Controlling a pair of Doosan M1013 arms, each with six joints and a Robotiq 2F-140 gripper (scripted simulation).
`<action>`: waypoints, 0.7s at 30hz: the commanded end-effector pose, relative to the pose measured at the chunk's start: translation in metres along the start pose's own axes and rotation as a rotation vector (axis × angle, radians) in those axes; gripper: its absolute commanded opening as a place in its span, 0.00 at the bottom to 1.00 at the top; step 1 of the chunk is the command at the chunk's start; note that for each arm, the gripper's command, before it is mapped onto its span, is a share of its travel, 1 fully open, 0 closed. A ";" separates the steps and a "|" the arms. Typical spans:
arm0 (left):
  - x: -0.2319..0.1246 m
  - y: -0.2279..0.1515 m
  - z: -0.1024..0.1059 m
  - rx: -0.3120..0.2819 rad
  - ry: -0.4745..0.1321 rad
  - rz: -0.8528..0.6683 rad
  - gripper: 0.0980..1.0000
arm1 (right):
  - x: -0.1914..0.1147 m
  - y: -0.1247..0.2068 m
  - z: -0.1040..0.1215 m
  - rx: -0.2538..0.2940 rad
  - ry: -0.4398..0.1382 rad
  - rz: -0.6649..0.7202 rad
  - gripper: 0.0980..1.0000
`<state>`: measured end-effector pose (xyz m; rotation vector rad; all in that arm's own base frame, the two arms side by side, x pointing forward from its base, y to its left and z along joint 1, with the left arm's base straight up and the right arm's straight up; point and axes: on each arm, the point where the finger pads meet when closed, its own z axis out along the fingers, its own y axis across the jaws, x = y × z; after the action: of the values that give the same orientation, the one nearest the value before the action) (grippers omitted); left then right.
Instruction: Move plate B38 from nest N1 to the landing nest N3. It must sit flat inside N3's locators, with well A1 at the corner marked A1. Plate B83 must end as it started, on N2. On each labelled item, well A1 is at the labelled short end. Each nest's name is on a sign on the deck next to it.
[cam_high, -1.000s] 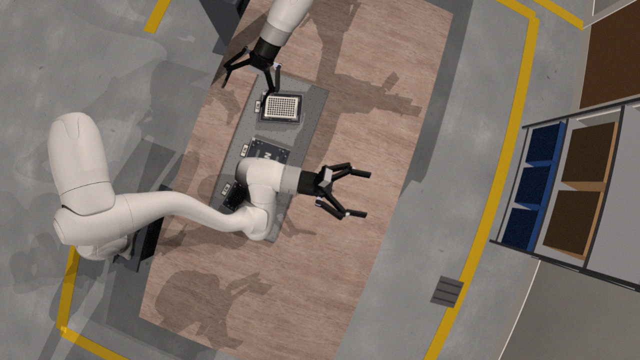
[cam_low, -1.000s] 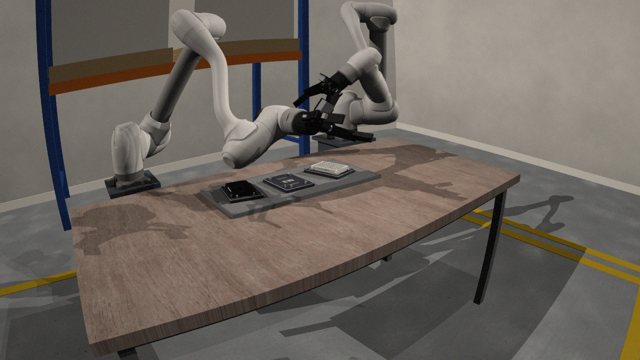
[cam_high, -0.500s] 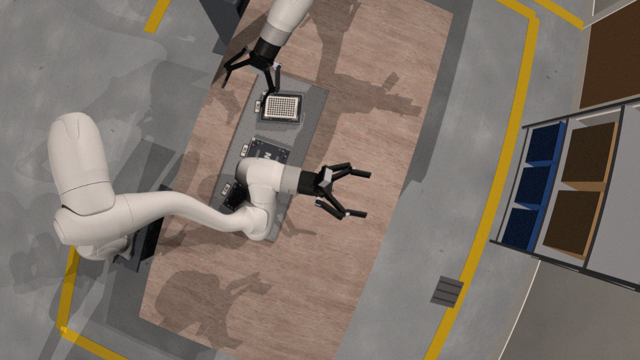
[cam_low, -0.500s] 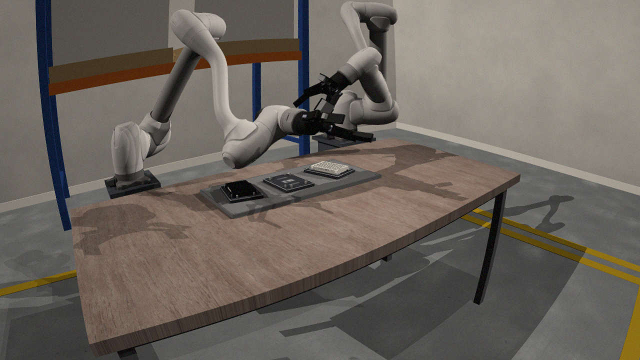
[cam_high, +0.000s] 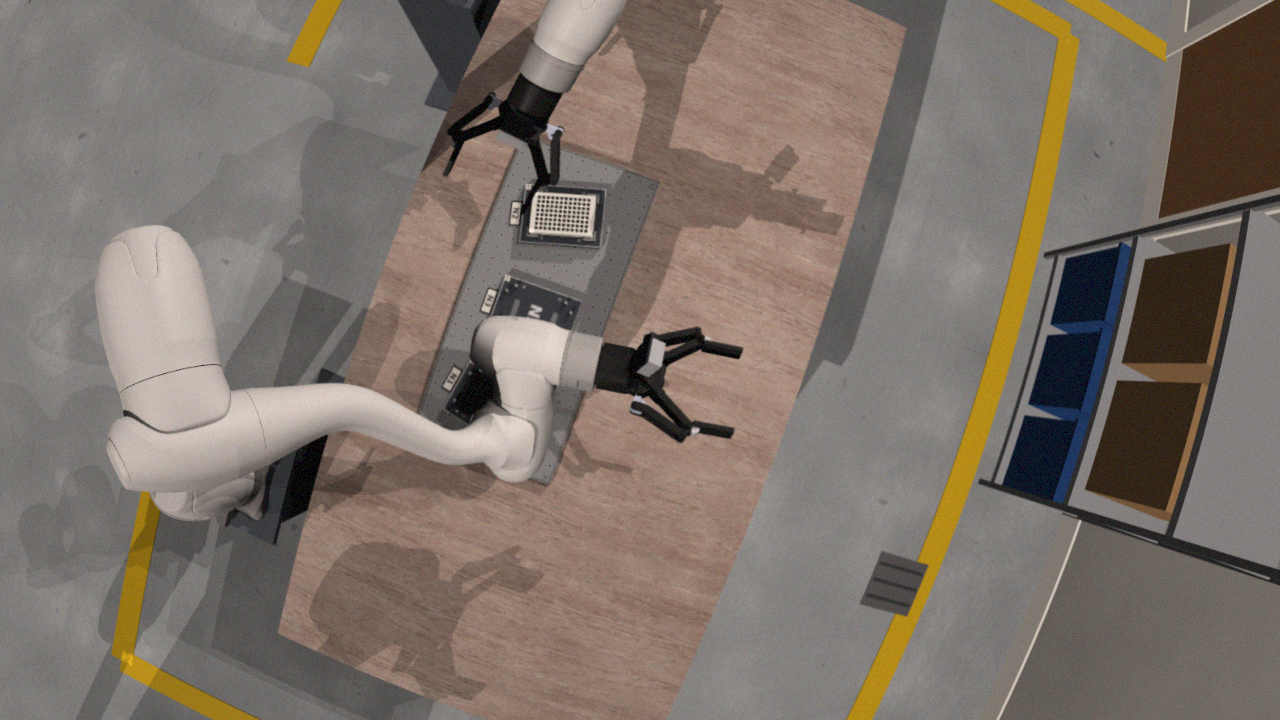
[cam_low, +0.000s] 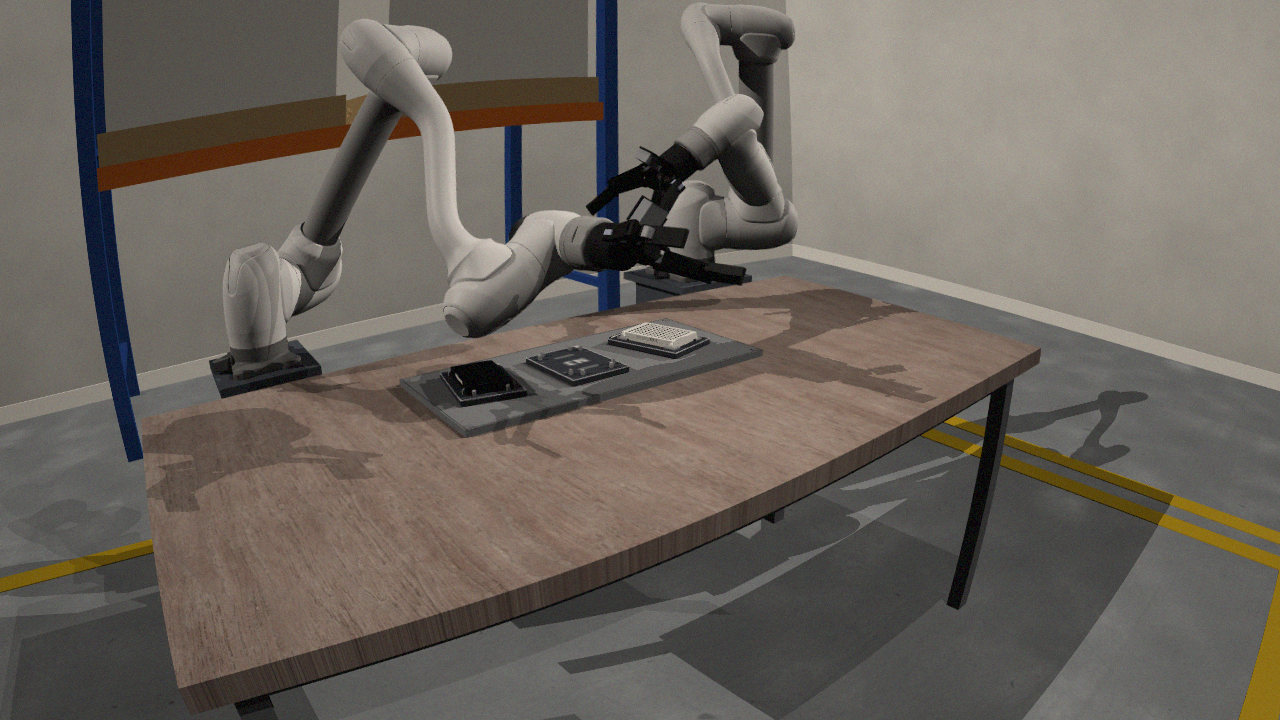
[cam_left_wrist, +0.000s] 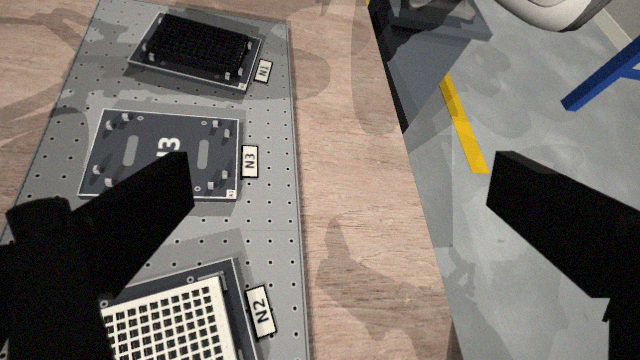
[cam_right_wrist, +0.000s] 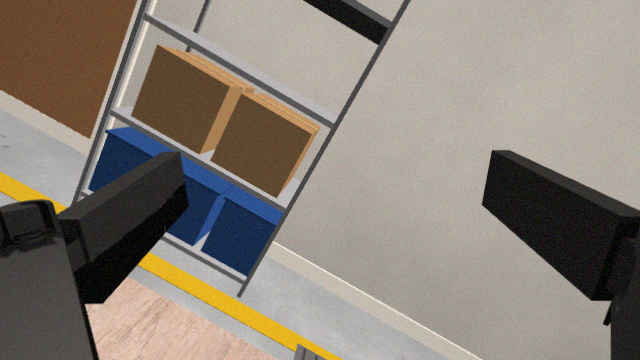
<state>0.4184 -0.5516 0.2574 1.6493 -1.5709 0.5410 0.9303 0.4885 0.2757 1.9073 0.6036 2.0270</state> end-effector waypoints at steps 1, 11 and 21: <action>0.001 0.000 0.000 0.001 0.001 0.001 1.00 | 0.001 0.002 0.001 -0.003 0.000 0.000 1.00; 0.001 0.000 0.000 0.001 0.001 0.001 1.00 | -0.003 0.012 0.003 -0.016 -0.007 -0.002 1.00; 0.001 0.000 0.000 0.001 0.001 0.001 1.00 | -0.010 0.028 0.007 -0.038 -0.020 -0.006 1.00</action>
<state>0.4184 -0.5516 0.2574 1.6493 -1.5709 0.5410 0.9387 0.4624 0.2793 1.9009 0.5660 2.0004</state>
